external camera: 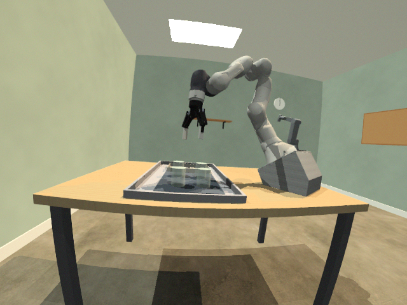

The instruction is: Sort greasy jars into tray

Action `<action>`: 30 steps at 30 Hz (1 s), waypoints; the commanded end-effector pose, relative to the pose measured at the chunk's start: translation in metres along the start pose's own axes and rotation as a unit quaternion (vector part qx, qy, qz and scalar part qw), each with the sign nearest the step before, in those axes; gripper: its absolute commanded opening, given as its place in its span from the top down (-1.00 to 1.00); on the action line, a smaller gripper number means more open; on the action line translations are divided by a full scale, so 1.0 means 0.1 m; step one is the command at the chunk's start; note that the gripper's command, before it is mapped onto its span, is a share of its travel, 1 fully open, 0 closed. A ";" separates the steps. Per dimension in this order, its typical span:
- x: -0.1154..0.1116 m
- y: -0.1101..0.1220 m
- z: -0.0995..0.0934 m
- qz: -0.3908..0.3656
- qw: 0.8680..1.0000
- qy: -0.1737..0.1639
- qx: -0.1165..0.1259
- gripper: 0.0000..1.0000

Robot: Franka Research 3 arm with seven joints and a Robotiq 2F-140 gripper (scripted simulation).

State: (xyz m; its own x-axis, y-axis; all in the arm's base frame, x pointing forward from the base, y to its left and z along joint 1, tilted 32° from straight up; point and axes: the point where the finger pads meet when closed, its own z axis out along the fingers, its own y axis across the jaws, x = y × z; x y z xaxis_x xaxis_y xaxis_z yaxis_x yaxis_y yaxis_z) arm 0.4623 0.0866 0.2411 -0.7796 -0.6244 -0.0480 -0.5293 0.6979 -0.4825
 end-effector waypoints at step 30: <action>-0.09 0.07 0.01 0.188 0.982 0.020 0.030 -1.00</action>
State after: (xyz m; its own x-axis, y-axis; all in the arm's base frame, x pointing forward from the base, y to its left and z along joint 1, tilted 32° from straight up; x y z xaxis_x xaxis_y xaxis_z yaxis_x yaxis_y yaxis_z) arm 0.4676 0.0964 0.2383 -0.9116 -0.3729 -0.1731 -0.2447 0.8304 -0.5006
